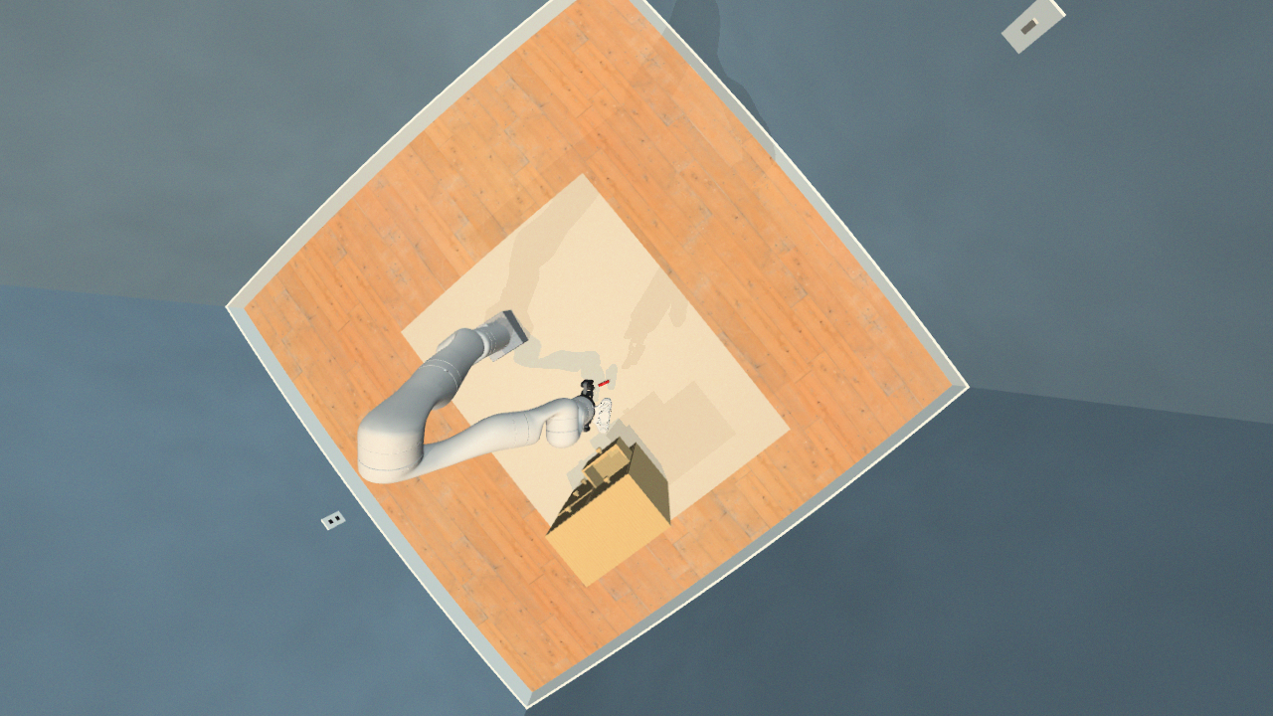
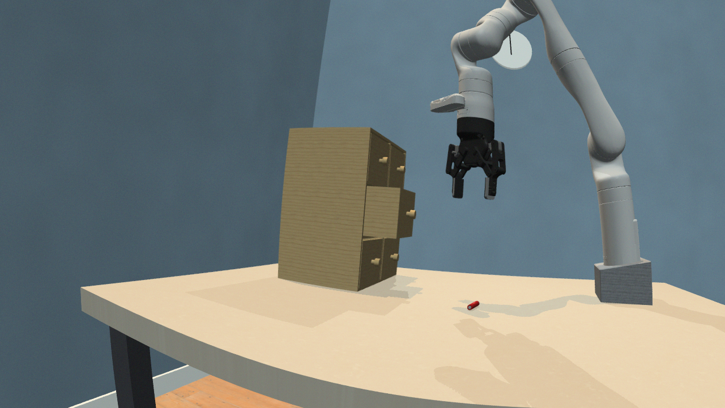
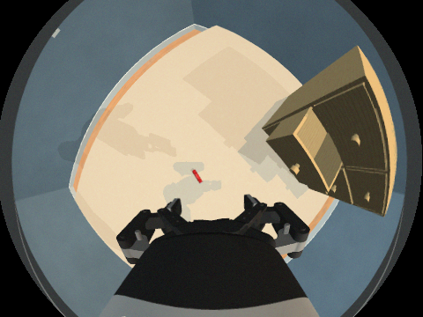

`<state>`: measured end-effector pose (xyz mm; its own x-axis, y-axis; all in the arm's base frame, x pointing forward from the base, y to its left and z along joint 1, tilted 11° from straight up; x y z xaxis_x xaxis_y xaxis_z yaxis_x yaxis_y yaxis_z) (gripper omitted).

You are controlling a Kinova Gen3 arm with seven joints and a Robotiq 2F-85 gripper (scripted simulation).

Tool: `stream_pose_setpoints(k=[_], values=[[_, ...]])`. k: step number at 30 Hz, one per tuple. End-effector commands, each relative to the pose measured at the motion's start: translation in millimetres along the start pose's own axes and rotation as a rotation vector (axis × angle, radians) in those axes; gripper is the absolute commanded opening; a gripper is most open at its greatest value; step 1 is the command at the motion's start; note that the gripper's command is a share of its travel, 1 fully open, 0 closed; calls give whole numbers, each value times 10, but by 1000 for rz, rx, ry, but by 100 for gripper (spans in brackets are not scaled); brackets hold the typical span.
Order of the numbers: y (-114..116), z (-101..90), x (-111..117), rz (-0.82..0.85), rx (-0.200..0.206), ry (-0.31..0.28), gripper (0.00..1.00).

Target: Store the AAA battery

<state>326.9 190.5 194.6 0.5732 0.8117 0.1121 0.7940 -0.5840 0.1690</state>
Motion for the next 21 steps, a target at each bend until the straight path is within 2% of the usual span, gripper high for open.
stream_pose_setpoints(k=[1,13,15,21], values=[[-113,232,17,-87,9,-7,100],[-316,846,40,-359,11,-5,100],[-316,846,40,-359,11,-5,100],[-378,1033,47,-442,12,-4,100]])
Point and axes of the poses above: the point where the finger pads meet when closed, its own z axis out along the fingers, its own y axis across the jaws, x = y × z, the point moved 1 cm from there along -z, back along the fingers
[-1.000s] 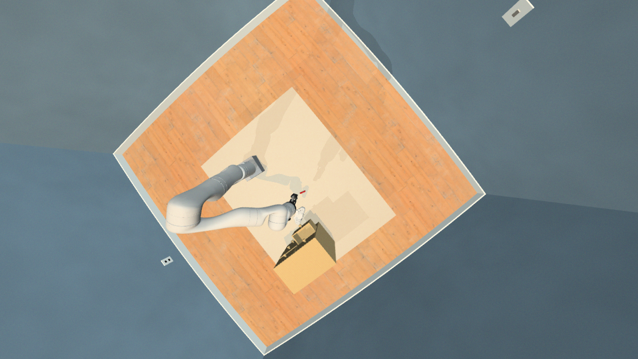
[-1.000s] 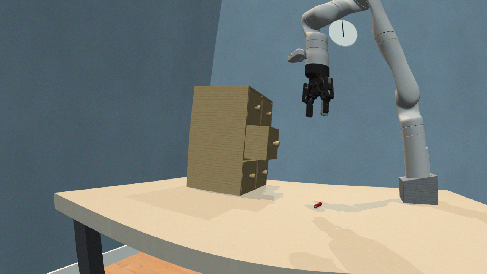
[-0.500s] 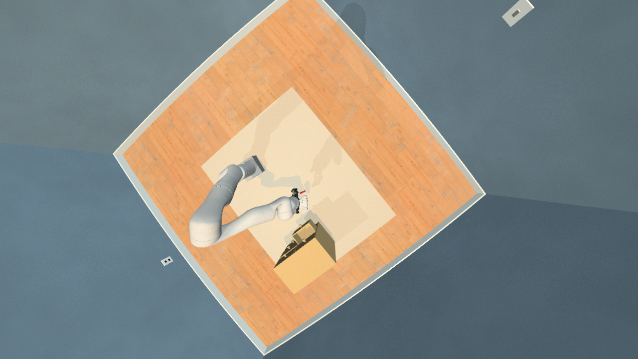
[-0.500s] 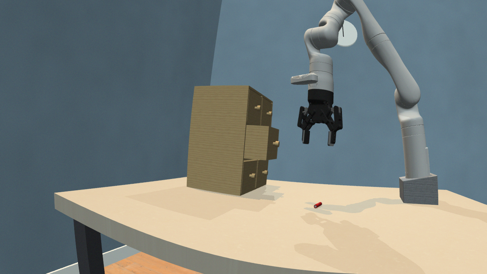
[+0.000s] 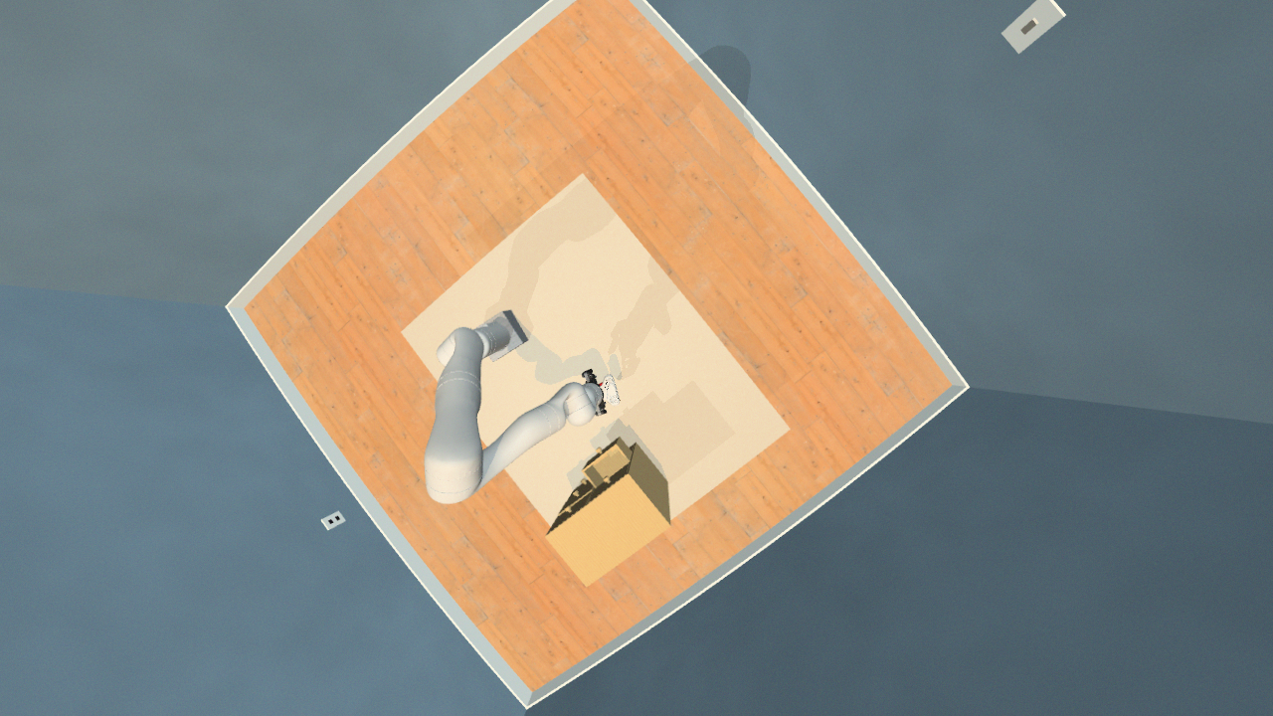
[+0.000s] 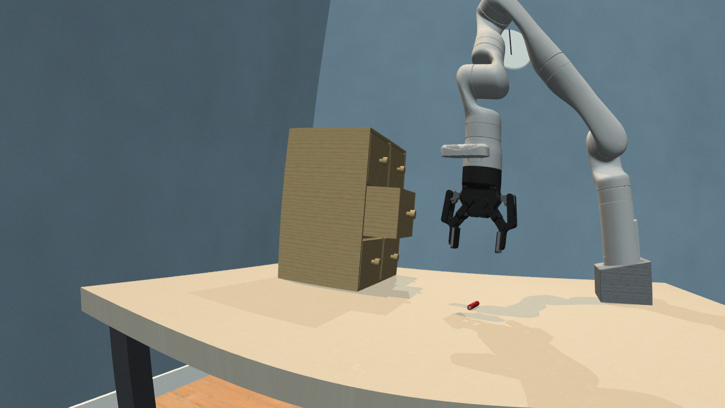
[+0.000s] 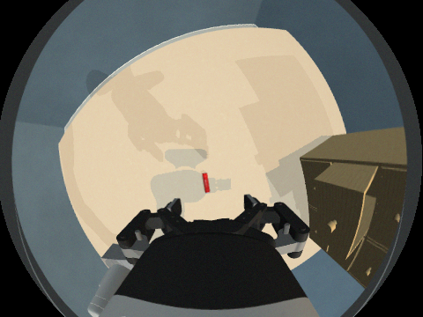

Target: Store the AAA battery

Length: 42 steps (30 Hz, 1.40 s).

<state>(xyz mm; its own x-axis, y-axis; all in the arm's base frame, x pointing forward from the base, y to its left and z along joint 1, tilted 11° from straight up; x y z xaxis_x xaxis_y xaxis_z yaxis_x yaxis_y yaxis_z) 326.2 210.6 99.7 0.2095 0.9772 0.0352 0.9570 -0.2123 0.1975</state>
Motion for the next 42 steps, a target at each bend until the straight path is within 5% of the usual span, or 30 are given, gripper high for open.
stream_pose_setpoints(k=[1,23,24,42], values=[[-96,129,36,-42,10,-1,100],[-119,211,50,-78,10,-1,100],[-119,211,50,-78,10,-1,24],[-119,211,50,-78,10,-1,24]])
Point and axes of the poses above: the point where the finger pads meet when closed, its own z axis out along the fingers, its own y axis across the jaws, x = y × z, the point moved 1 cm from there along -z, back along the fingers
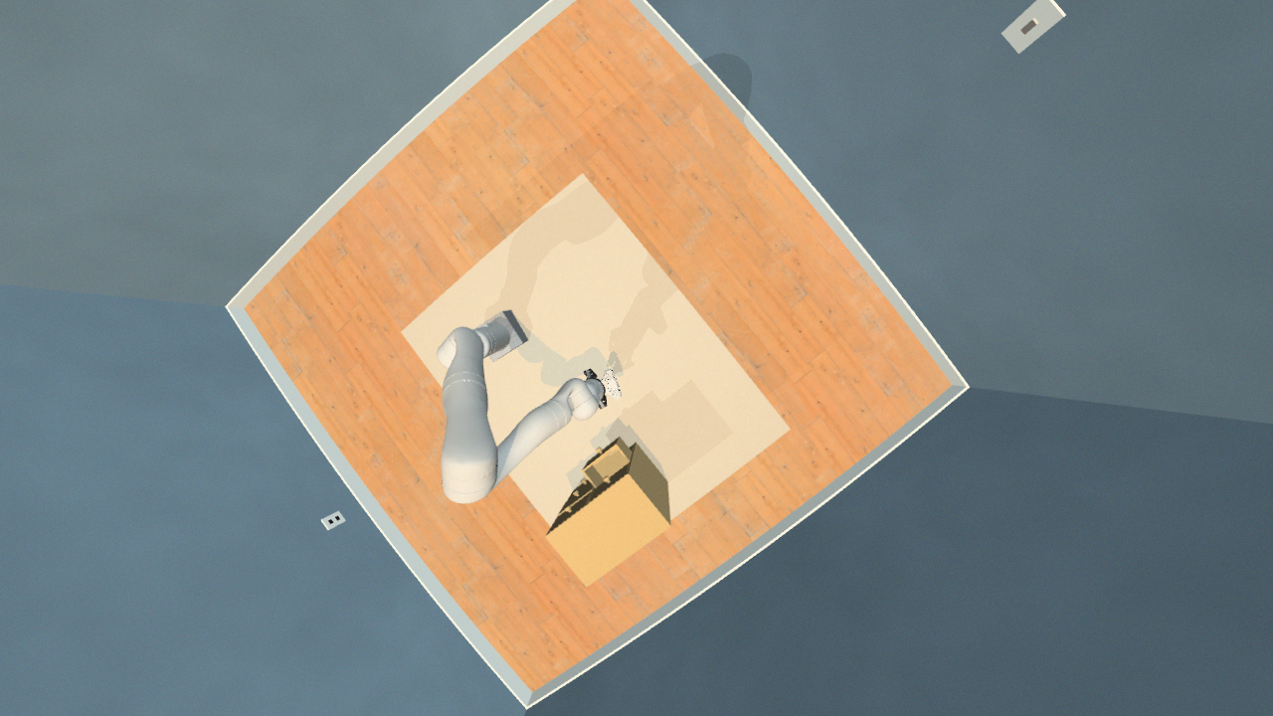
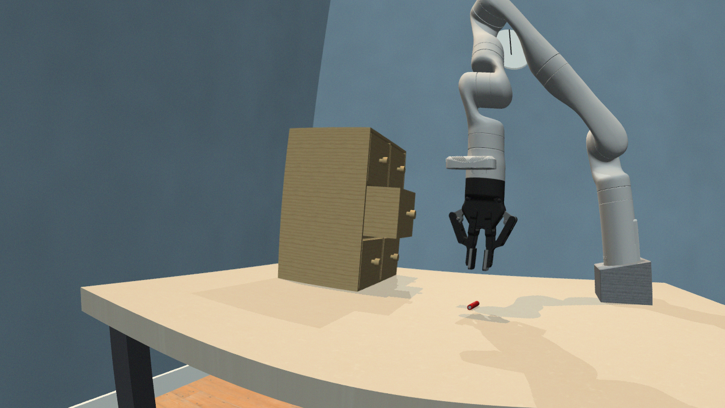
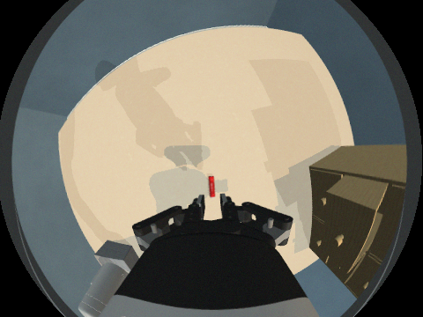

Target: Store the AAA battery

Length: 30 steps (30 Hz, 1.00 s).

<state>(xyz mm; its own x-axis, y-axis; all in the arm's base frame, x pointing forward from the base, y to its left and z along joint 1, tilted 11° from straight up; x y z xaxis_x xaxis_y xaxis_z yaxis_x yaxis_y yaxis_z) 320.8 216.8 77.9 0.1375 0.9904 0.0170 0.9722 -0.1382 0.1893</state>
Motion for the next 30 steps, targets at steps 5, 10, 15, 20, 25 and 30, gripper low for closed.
stream_pose_setpoints(k=[5,10,15,20,25,30], values=[[-10,9,8,-3,0,3,24],[-10,36,9,-3,0,3,24],[-10,116,10,-3,0,3,24],[-10,187,11,-3,0,3,24],[-11,320,12,-3,0,4,24],[-11,439,14,-3,0,4,24]])
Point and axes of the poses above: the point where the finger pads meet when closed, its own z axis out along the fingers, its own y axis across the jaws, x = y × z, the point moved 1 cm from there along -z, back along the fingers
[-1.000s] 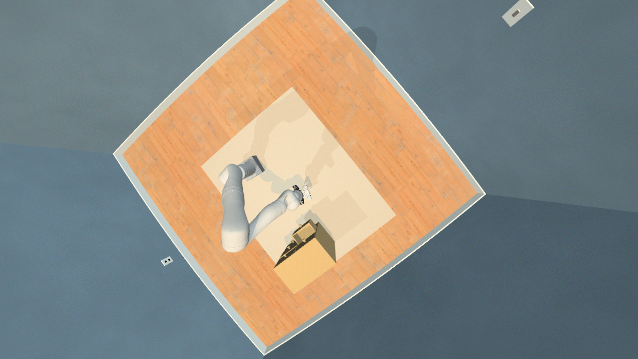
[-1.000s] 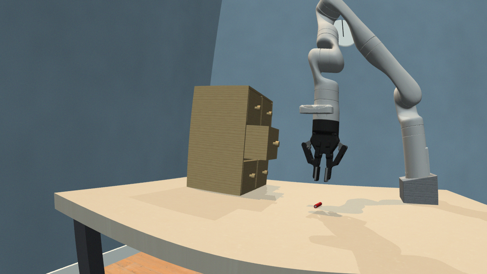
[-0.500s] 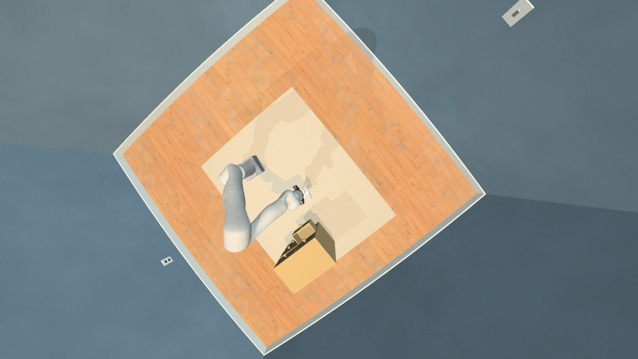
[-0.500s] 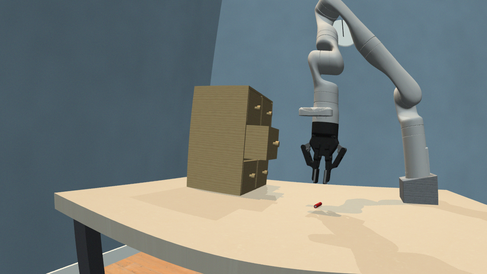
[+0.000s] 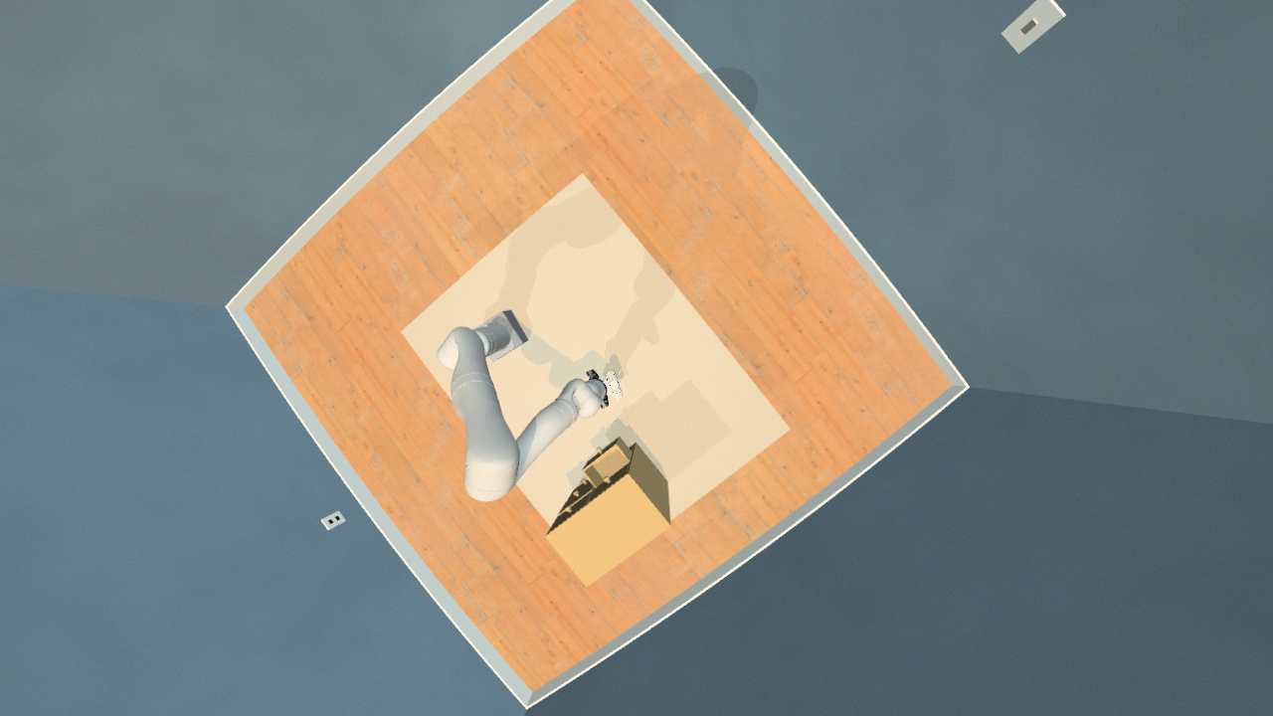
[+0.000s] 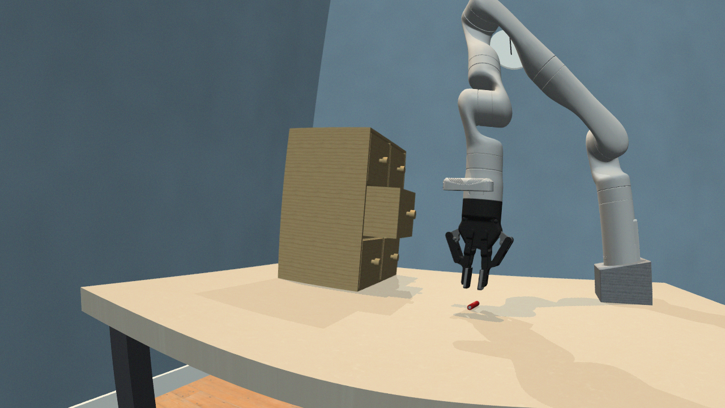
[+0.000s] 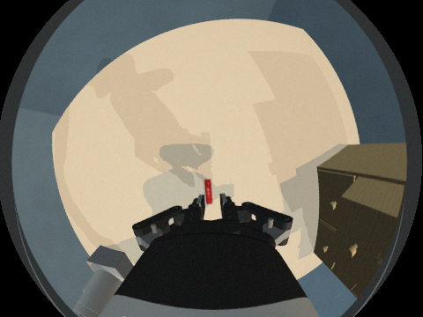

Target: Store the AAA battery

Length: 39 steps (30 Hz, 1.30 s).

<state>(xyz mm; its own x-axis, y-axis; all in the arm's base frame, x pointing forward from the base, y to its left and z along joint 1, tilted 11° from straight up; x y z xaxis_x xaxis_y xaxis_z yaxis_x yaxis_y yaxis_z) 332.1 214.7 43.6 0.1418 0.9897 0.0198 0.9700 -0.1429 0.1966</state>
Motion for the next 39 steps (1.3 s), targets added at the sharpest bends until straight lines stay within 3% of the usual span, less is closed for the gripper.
stream_pose_setpoints(k=[1,39], values=[[-60,99,25,-8,8,2,24],[-69,171,39,-8,8,2,24]])
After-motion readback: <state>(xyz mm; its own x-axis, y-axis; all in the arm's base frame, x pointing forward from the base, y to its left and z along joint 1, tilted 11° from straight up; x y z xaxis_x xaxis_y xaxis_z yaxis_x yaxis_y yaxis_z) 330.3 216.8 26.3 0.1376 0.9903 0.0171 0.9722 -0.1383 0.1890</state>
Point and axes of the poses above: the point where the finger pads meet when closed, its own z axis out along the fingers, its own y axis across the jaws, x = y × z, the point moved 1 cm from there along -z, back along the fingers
